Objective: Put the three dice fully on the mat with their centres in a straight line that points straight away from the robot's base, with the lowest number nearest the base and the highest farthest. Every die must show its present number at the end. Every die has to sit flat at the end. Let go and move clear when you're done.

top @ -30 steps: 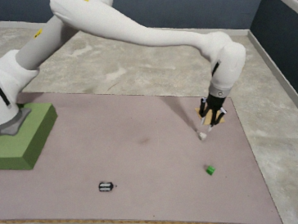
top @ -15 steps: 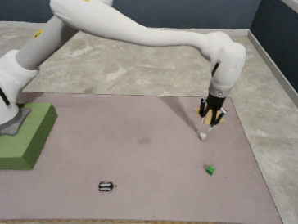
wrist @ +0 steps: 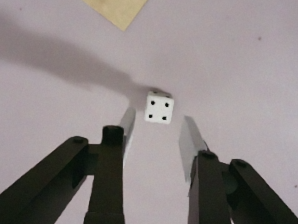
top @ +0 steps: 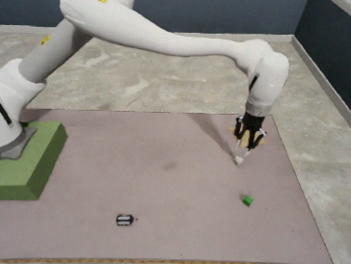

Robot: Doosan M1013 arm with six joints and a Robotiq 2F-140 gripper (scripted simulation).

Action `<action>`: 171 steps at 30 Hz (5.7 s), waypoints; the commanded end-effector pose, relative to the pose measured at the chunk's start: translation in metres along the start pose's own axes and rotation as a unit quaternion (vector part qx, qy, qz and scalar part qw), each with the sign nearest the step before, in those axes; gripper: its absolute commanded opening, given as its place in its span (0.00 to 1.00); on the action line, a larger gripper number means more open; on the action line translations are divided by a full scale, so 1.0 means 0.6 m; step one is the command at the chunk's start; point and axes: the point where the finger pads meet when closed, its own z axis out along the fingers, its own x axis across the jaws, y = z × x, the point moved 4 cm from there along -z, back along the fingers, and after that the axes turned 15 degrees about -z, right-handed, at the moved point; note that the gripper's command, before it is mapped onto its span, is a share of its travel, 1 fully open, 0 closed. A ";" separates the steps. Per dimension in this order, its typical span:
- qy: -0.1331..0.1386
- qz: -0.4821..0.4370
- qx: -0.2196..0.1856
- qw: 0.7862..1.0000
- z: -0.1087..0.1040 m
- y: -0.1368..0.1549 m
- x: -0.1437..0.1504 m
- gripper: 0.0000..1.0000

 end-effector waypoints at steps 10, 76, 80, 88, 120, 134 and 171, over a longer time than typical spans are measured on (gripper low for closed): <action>0.001 0.000 0.001 1.000 0.022 -0.001 0.001 0.35; 0.001 0.000 0.001 1.000 0.071 0.000 0.001 0.35; 0.001 0.000 0.001 1.000 0.071 0.000 0.001 0.35; 0.001 0.000 0.001 1.000 0.071 -0.001 0.002 0.35; 0.001 0.000 0.001 1.000 0.071 -0.001 0.002 0.35; 0.001 0.000 0.001 1.000 0.071 -0.001 0.002 0.35; 0.001 0.000 0.001 1.000 0.131 -0.001 0.002 0.35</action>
